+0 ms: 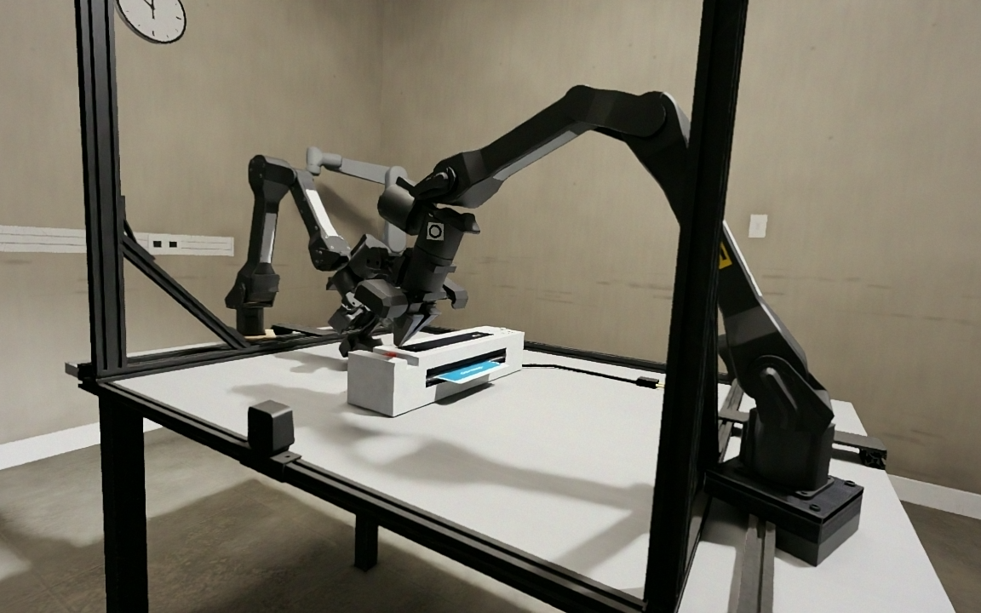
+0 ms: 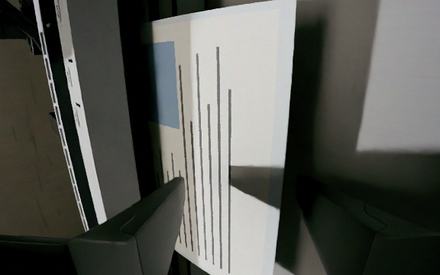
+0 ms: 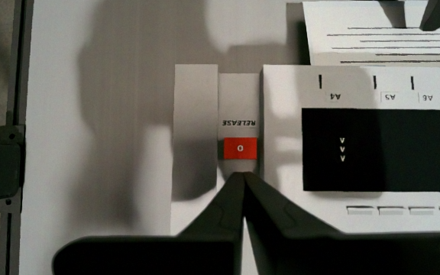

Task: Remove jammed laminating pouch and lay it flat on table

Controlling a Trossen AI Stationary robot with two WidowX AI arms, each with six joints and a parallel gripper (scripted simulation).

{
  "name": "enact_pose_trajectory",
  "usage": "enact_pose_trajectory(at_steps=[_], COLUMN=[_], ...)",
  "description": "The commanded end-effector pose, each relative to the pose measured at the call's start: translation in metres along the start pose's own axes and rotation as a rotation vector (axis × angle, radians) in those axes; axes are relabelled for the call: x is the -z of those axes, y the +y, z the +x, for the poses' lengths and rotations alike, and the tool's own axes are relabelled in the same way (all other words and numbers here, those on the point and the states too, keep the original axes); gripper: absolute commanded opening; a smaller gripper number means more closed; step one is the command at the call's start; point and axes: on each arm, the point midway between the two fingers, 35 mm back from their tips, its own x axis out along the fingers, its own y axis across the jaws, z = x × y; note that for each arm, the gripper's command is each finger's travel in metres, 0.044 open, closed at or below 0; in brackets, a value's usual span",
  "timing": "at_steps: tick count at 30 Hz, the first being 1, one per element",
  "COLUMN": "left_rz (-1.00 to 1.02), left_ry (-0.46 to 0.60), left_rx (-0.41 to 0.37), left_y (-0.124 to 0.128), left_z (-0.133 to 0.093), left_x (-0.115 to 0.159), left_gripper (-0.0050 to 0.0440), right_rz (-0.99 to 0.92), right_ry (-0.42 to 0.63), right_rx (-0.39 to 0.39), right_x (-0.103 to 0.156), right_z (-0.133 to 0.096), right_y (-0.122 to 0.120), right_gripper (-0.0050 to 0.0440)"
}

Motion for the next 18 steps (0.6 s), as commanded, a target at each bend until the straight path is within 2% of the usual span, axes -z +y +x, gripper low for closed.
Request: enact_pose_trajectory(at_steps=[1, 15, 16, 18], left_rz=[0.000, 0.000, 0.001, 0.001], left_ry=[0.001, 0.001, 0.001, 0.001], left_rx=[-0.025, -0.025, -0.023, -0.023], left_y=[0.010, 0.010, 0.008, 0.008], left_z=[-0.001, -0.001, -0.003, -0.003], left_x=[-0.001, -0.001, 0.000, 0.000], left_gripper=[0.0268, 0.0268, -0.0050, -0.0050], right_rz=[0.000, 0.000, 0.000, 0.001], right_ry=[-0.037, -0.037, -0.041, -0.049], right_rx=[0.001, 0.001, 0.001, 0.002], right_x=[-0.009, -0.009, -0.009, -0.007], right_z=[-0.013, -0.013, -0.004, 0.015], right_y=[0.000, 0.000, 0.000, 0.000], right_gripper=[-0.0050, -0.0050, -0.0050, -0.0050])
